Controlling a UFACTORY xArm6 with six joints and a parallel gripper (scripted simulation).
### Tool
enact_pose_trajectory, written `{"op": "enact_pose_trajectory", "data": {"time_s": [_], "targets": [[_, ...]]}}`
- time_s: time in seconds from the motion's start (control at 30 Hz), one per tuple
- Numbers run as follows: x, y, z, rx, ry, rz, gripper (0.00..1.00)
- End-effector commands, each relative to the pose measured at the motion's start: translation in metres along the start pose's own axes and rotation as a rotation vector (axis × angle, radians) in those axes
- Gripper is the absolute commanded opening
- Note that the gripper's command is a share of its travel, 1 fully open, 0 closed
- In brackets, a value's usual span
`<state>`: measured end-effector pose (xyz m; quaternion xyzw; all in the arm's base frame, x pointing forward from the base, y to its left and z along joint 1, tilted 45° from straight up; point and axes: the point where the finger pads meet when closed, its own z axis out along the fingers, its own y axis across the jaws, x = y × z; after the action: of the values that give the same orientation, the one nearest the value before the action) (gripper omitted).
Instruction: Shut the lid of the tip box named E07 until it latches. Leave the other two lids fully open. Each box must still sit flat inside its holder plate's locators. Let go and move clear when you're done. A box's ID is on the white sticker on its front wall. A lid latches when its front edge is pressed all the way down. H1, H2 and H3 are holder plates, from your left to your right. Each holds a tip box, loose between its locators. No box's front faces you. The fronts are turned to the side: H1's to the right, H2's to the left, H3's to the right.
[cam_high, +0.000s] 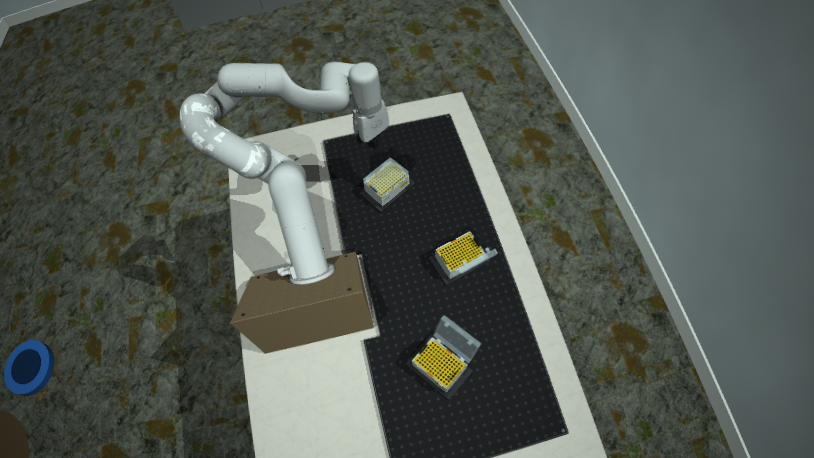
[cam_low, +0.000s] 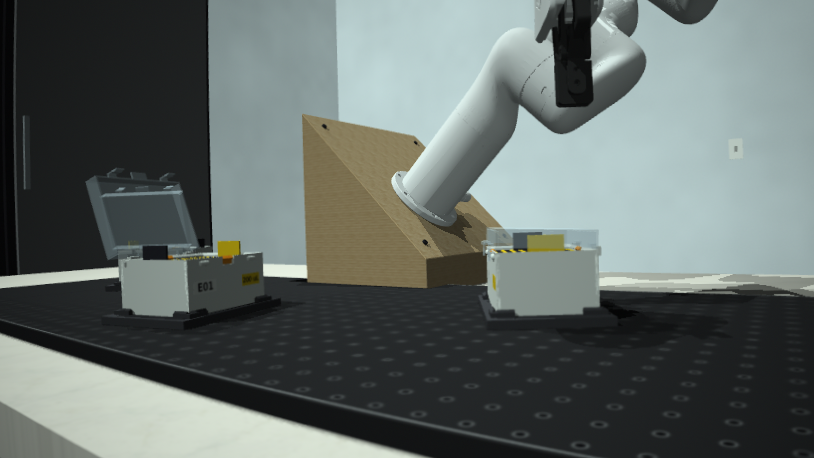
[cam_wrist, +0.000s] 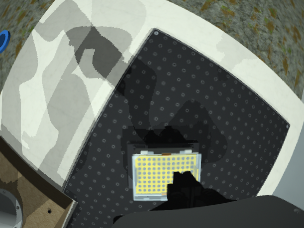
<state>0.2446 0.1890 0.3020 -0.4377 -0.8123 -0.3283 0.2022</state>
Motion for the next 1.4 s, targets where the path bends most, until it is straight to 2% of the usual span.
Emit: {"op": "enact_pose_trajectory", "data": {"time_s": [0.0, 0.57, 1.37], "targets": [[0.0, 0.001, -0.001, -0.002, -0.001, -0.001, 0.0], [0.0, 0.001, -0.001, -0.002, -0.001, -0.001, 0.0], [-0.041, 0.001, 0.041, -0.002, -0.001, -0.001, 0.0]]}}
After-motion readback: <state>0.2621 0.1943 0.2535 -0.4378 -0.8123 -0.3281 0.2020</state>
